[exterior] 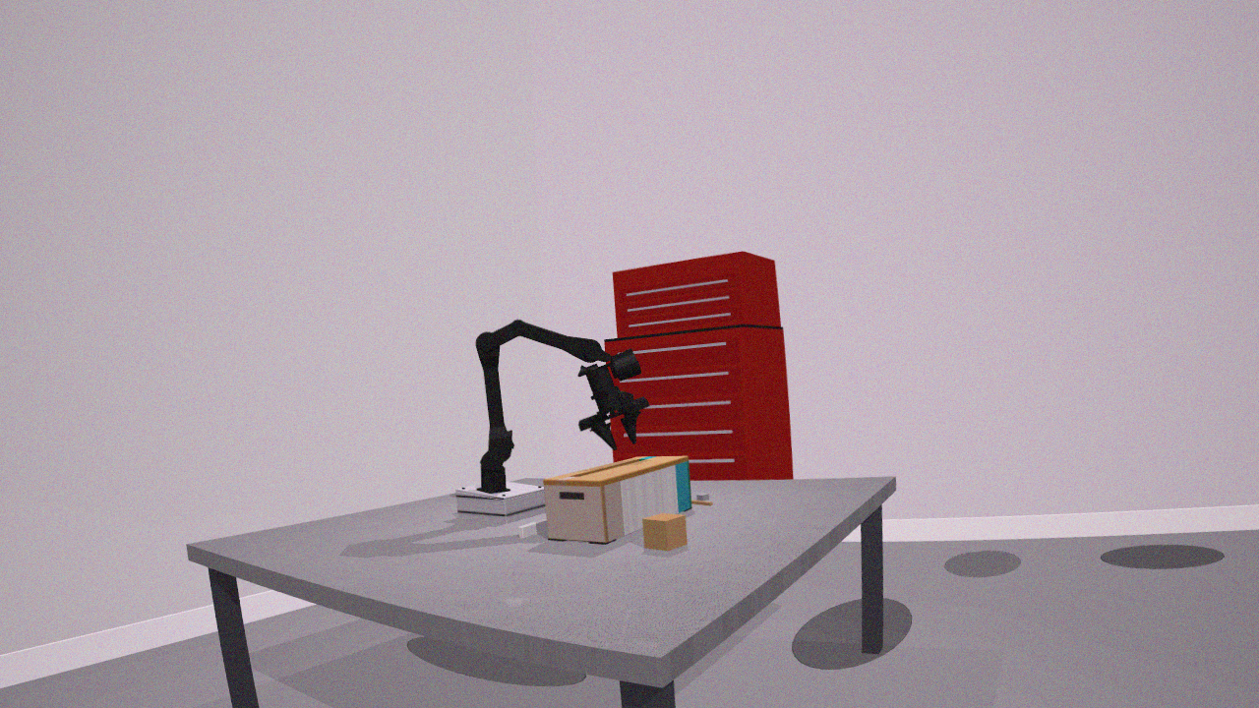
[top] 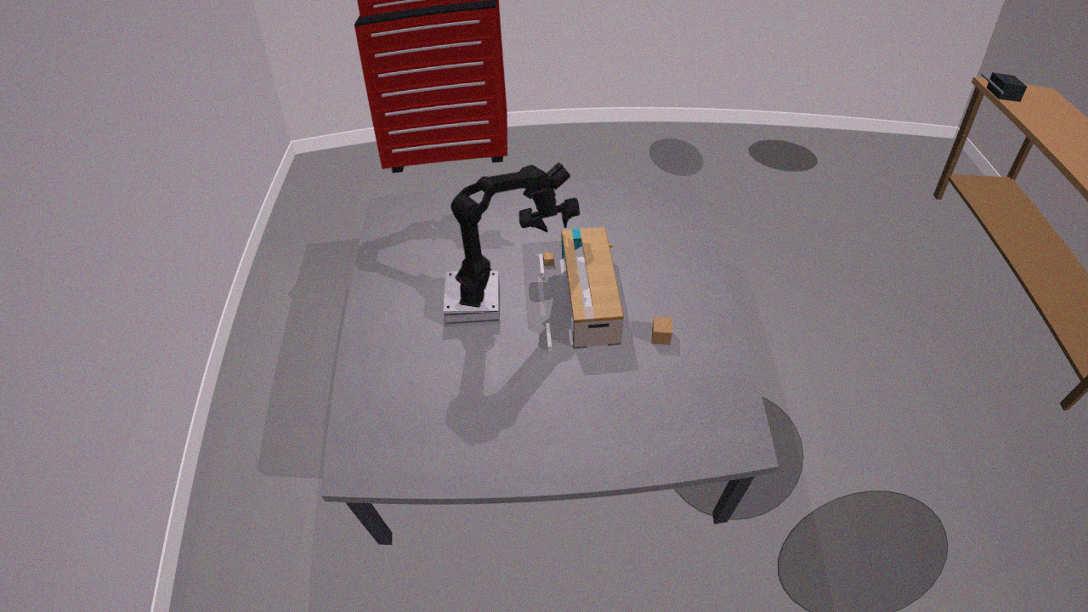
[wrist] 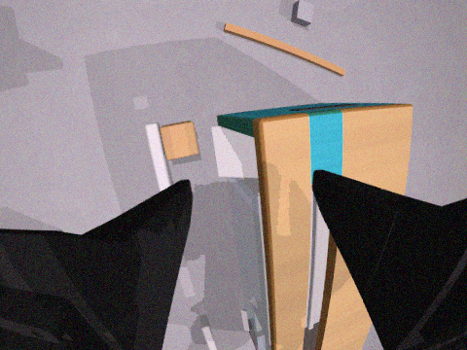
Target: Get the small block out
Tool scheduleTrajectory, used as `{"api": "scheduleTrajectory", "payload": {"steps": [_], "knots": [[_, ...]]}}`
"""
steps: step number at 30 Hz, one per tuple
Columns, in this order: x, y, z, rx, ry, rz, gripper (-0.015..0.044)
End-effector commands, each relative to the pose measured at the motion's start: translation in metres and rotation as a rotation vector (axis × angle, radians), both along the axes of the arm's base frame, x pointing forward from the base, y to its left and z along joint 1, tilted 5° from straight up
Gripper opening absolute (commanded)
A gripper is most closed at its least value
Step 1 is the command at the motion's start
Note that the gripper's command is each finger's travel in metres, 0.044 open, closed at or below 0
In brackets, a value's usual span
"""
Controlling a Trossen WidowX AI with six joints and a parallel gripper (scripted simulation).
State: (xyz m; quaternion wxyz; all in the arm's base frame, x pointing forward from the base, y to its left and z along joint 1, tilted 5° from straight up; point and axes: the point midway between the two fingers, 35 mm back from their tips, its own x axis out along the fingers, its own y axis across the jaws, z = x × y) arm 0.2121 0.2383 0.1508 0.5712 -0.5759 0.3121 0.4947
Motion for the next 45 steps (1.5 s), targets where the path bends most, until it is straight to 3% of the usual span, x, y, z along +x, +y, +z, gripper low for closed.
{"api": "scheduleTrajectory", "payload": {"steps": [1,10,26,33,45], "knots": [[-0.014,0.004,-0.001,-0.396,-0.264,0.836,0.0285],[-0.022,0.008,0.001,-0.691,-0.402,1.412,0.0285],[-0.022,0.008,-0.001,-0.698,-0.405,1.425,0.0285],[-0.016,0.01,-0.091,-0.698,-0.405,1.425,0.0285],[-0.015,0.011,-0.1,-0.698,-0.404,1.425,0.0285]]}}
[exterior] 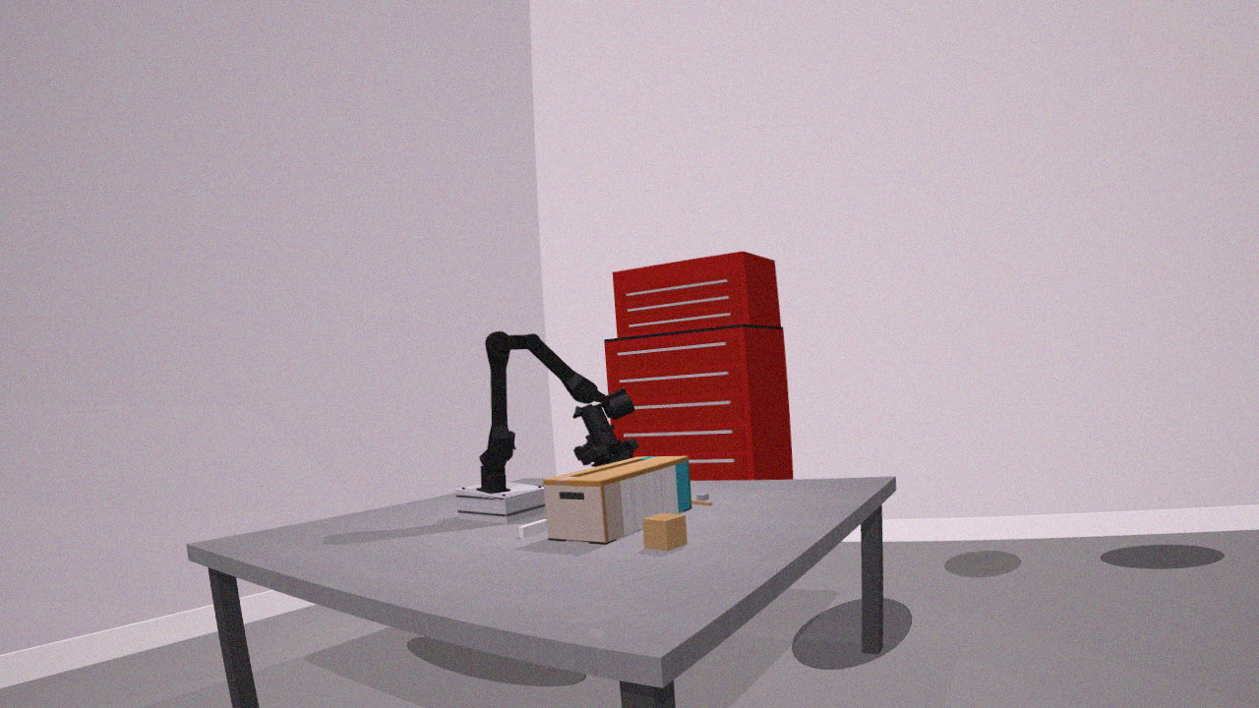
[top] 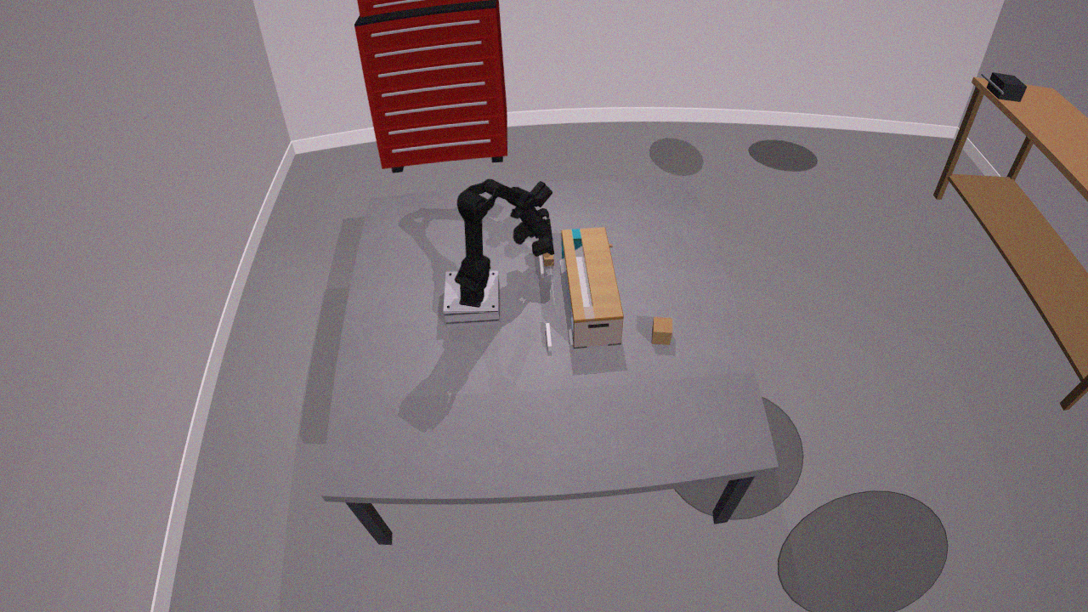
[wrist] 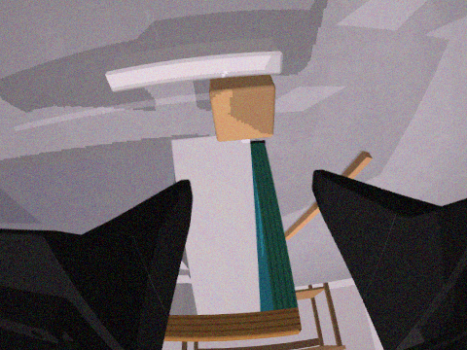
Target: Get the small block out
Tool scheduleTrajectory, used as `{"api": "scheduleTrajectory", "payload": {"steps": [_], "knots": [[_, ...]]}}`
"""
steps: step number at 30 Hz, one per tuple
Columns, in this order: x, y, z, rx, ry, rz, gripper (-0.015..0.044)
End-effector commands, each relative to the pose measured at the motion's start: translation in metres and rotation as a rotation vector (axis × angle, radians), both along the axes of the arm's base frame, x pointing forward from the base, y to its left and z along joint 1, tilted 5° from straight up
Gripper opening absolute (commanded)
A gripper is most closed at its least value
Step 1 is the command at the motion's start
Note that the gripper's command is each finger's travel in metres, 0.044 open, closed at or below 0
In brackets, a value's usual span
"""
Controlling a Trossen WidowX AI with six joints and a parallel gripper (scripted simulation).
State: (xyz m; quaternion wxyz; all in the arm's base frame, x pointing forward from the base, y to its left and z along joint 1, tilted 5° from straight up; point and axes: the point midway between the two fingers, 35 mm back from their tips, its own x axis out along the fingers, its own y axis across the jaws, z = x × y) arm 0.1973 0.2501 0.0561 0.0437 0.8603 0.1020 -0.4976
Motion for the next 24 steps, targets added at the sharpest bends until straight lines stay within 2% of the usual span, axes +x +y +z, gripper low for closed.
{"api": "scheduleTrajectory", "payload": {"steps": [1,24], "knots": [[0.0,-0.001,-0.007,-0.007,0.005,0.003,0.0285],[0.005,0.002,-0.044,-0.007,0.006,0.002,0.0285]]}}
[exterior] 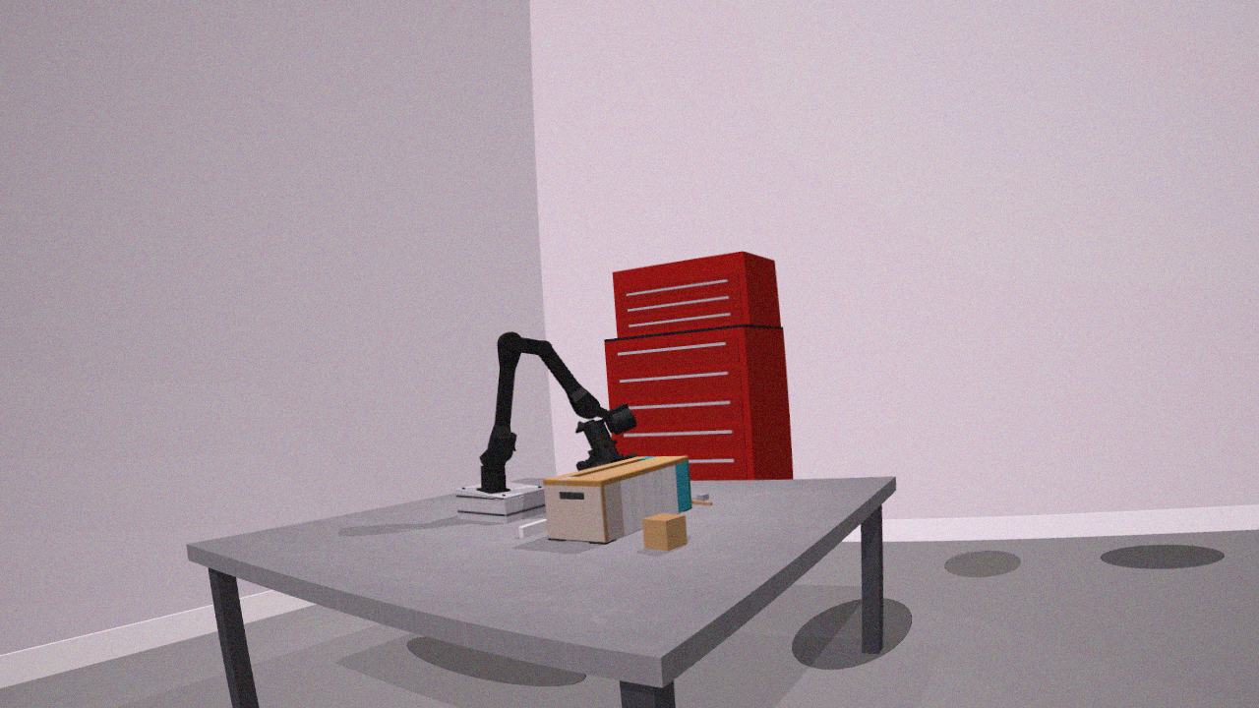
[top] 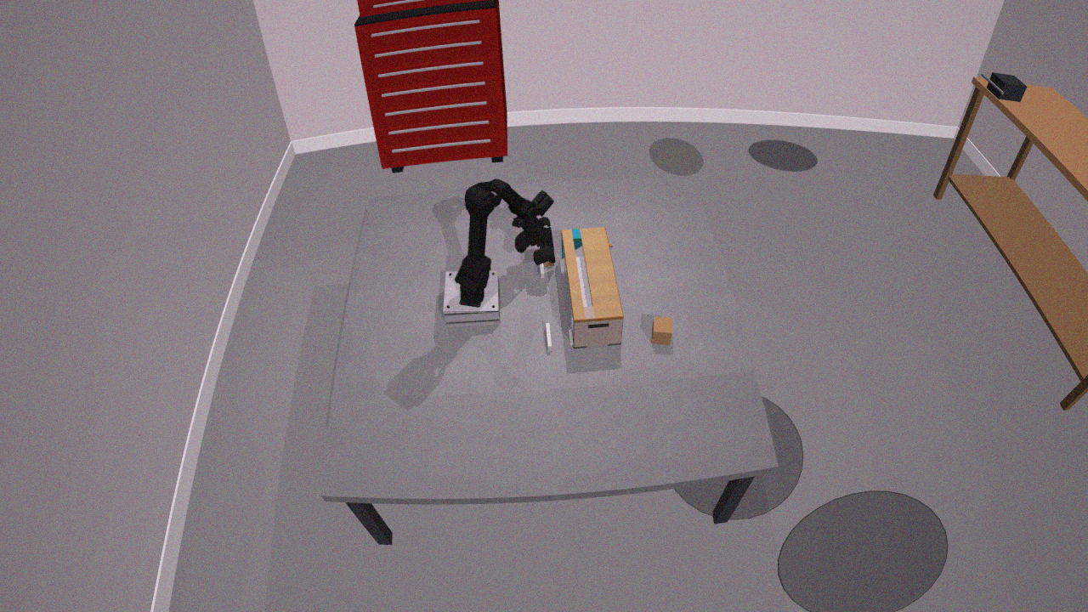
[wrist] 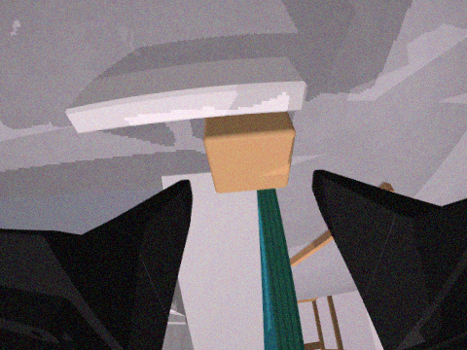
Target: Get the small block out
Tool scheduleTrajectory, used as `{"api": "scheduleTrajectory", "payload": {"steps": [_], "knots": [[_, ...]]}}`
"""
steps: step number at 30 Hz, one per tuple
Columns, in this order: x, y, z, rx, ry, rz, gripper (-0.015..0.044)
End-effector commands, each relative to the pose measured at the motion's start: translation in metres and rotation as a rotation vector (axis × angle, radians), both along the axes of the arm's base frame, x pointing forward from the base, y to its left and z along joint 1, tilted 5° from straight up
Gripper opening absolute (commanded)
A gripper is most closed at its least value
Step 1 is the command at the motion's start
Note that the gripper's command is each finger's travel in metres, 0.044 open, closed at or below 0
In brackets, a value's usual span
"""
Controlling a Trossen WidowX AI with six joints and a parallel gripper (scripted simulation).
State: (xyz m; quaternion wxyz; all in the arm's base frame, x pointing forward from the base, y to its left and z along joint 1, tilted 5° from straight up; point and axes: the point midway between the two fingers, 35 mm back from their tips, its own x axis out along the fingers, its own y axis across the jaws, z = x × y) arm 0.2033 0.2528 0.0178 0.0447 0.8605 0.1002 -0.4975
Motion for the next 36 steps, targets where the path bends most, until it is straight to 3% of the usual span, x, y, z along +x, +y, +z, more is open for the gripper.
{"api": "scheduleTrajectory", "payload": {"steps": [1,11,18,21,24,36], "knots": [[-0.001,-0.001,-0.007,-0.003,0.007,0.004,0.0285],[0.0,-0.001,-0.02,-0.004,0.005,0.006,0.0285],[0.0,-0.001,-0.02,-0.004,0.005,0.006,0.0101],[0.0,-0.001,-0.02,-0.004,0.005,0.006,0.0081],[0.0,-0.001,-0.012,-0.004,0.005,0.005,0.0003],[-0.005,-0.004,0.043,-0.004,0.002,0.001,0.0]]}}
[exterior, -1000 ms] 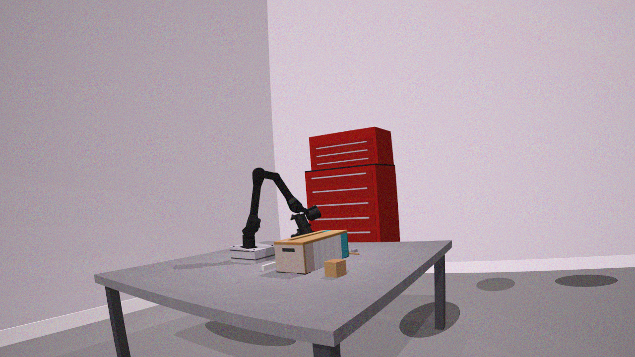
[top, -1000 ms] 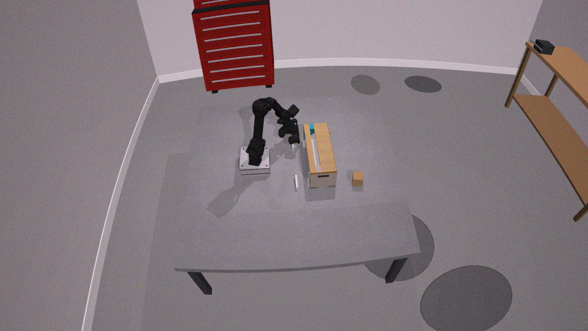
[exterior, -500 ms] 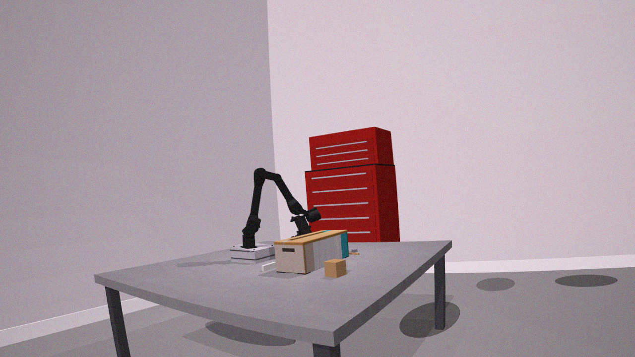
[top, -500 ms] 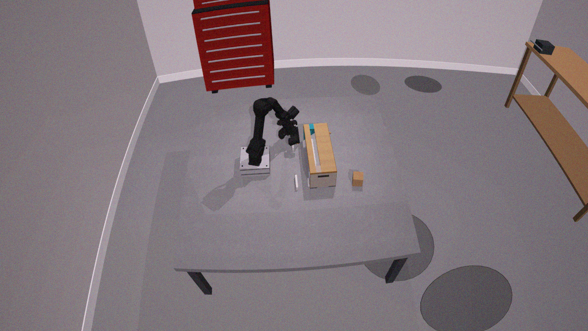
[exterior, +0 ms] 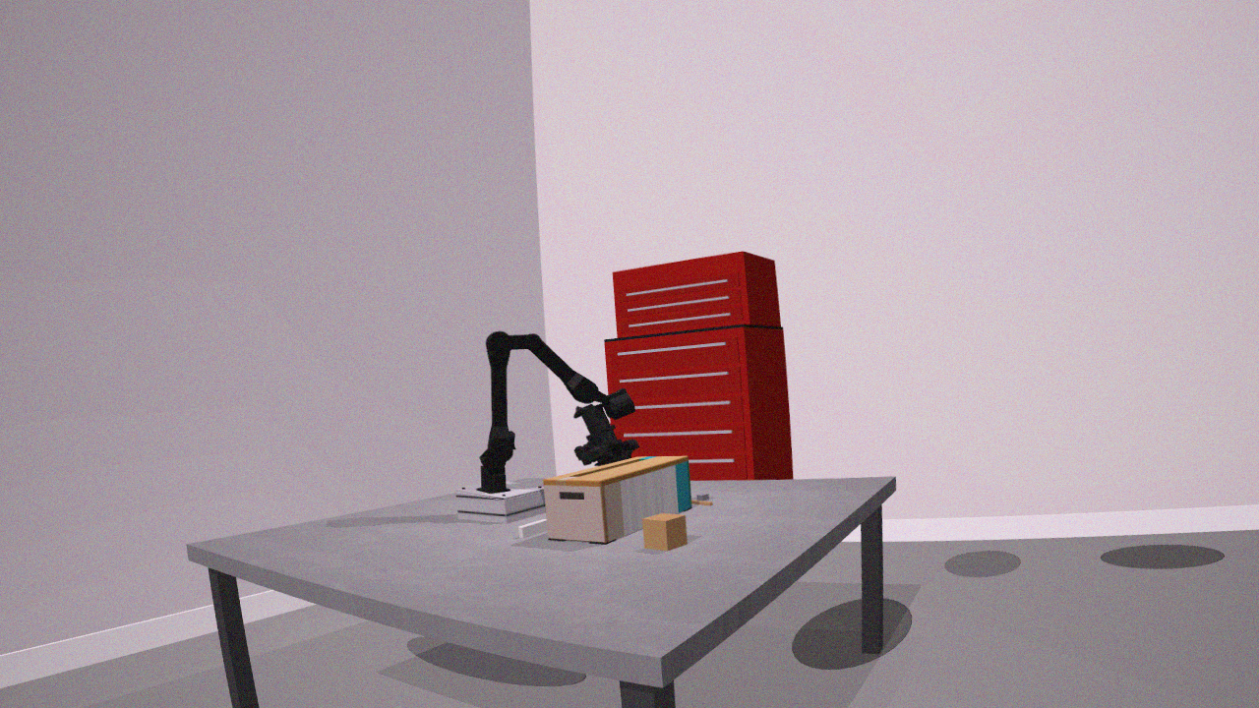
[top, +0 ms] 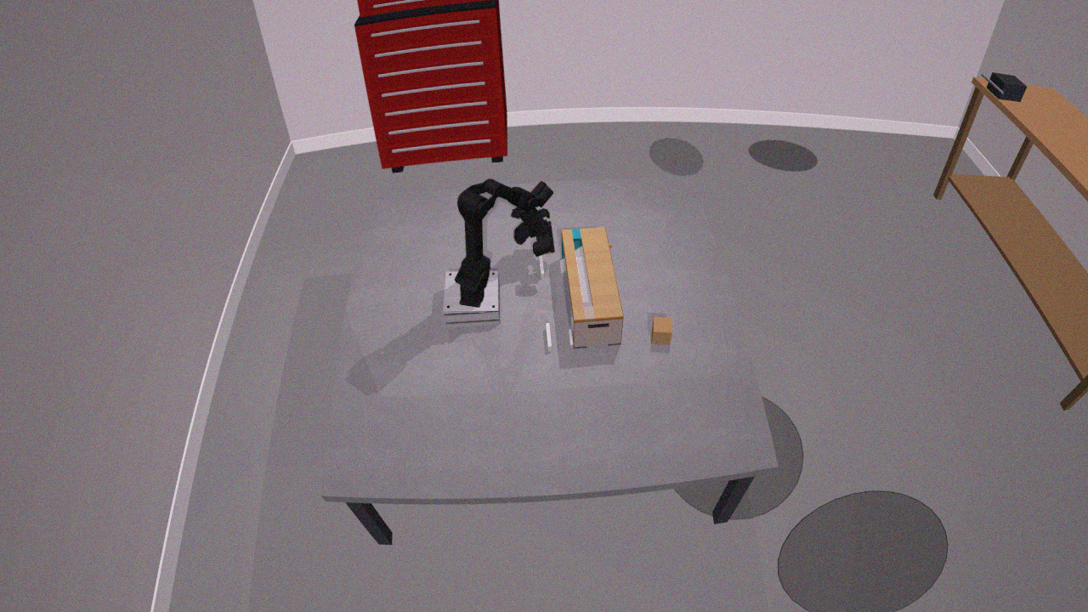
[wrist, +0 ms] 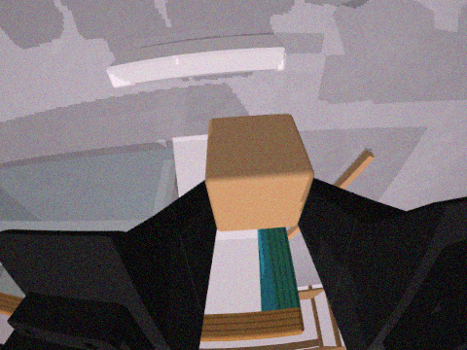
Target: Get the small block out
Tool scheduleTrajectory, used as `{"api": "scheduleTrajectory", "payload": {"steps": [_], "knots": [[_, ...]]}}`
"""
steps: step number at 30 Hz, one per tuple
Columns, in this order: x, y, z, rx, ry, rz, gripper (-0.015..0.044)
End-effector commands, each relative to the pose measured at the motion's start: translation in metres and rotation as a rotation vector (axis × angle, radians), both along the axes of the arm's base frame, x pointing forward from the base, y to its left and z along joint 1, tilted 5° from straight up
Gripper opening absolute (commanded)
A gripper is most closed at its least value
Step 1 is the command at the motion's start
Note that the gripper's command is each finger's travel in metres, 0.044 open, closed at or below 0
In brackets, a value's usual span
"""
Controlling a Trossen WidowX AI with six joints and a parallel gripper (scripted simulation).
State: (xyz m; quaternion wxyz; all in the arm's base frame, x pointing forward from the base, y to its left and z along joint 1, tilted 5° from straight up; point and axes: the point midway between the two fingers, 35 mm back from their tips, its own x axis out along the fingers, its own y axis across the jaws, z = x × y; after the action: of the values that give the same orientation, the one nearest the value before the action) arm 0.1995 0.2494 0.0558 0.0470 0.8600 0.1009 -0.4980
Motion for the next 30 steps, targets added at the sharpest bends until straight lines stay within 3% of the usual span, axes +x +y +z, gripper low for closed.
{"api": "scheduleTrajectory", "payload": {"steps": [1,30], "knots": [[-0.001,-0.001,0.005,-0.001,0.001,0.0,0.0],[-0.014,-0.068,0.09,-0.012,-0.064,0.444,0.0]]}}
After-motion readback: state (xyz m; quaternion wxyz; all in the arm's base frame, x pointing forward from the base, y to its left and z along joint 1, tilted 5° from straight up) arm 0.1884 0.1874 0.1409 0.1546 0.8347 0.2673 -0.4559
